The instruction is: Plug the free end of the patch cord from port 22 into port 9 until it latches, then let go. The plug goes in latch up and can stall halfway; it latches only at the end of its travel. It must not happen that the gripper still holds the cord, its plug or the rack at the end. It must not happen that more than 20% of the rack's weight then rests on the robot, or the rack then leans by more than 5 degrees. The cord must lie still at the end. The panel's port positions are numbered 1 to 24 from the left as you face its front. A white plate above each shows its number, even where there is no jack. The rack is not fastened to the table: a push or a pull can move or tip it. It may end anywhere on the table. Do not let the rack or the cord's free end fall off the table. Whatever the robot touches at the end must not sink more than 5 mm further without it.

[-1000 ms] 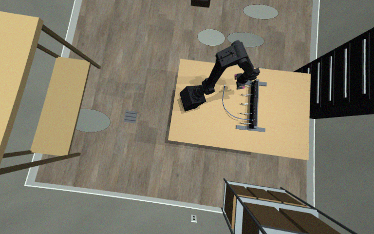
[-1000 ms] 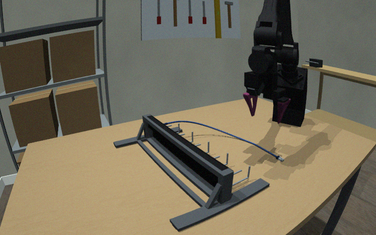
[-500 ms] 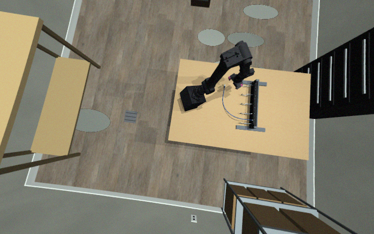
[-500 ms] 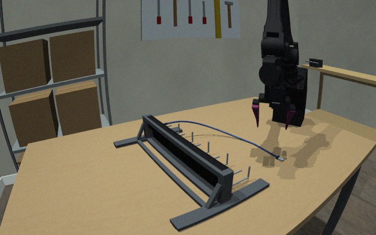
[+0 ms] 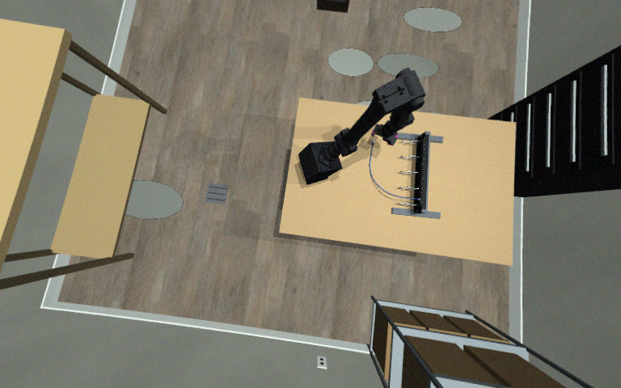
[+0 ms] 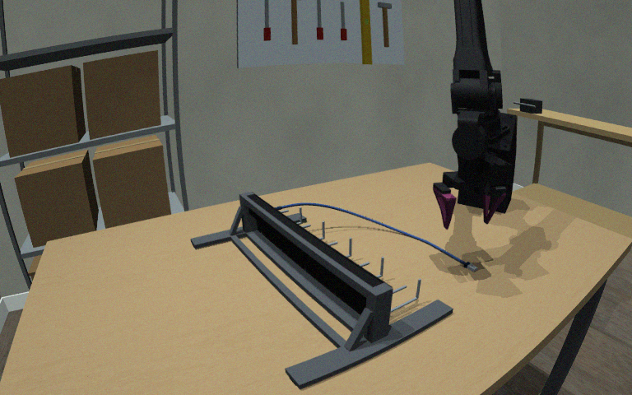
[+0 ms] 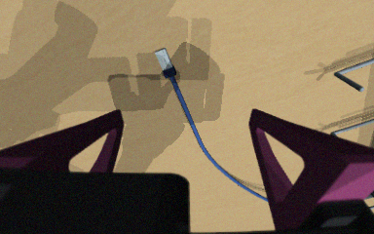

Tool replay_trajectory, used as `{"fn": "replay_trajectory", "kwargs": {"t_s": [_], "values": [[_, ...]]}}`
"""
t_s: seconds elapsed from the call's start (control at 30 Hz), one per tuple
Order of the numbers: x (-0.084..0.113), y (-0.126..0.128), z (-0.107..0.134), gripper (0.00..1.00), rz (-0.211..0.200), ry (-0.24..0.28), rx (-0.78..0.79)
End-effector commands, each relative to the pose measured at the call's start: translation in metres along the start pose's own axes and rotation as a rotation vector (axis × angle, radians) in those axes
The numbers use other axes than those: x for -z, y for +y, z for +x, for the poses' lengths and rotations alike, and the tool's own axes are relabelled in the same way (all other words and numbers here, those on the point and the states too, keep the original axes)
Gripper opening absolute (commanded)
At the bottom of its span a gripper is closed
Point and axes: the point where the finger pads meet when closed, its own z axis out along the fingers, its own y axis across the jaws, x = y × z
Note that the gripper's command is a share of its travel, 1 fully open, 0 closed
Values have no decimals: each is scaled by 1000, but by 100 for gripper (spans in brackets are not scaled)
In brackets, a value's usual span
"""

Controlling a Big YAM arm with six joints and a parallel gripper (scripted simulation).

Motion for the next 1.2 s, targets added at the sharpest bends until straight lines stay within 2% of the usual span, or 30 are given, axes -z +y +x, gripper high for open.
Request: {"fn": "replay_trajectory", "kwargs": {"t_s": [0.0,0.3,1.17], "values": [[-6,7,0,100,-1,-6,136],[-16,21,3,100,-1,-6,349],[-12,15,5,100,14,-11,345]]}}
